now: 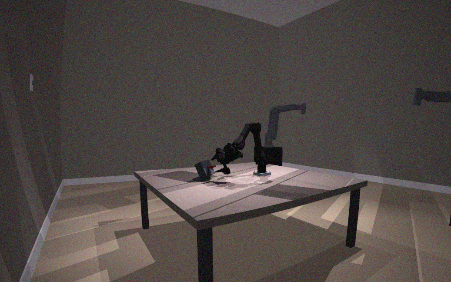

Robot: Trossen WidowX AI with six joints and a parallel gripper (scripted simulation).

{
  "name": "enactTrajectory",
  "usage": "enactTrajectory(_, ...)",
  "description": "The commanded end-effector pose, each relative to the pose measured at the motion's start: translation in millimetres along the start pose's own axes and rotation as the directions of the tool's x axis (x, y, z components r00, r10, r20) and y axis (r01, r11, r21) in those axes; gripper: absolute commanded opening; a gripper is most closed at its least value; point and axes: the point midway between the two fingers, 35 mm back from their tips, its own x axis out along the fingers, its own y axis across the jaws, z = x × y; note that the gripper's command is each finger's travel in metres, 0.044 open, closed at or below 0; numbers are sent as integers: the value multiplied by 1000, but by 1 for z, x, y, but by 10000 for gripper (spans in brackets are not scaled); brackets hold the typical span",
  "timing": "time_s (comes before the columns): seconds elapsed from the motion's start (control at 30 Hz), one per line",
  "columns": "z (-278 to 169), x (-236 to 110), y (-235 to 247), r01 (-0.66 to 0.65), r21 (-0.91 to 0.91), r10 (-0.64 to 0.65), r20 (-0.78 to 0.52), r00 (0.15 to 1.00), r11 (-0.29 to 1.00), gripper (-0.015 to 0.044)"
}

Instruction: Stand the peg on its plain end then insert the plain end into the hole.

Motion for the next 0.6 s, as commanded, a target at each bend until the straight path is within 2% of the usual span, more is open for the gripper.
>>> enactTrajectory(0.0, 1, -7, 0, 2, 4, -2, 1, 1000, 1000, 440)
enactTrajectory(0.57, 2, -32, 3, -2, 2, 2, -1, 1000, 1000, 440)
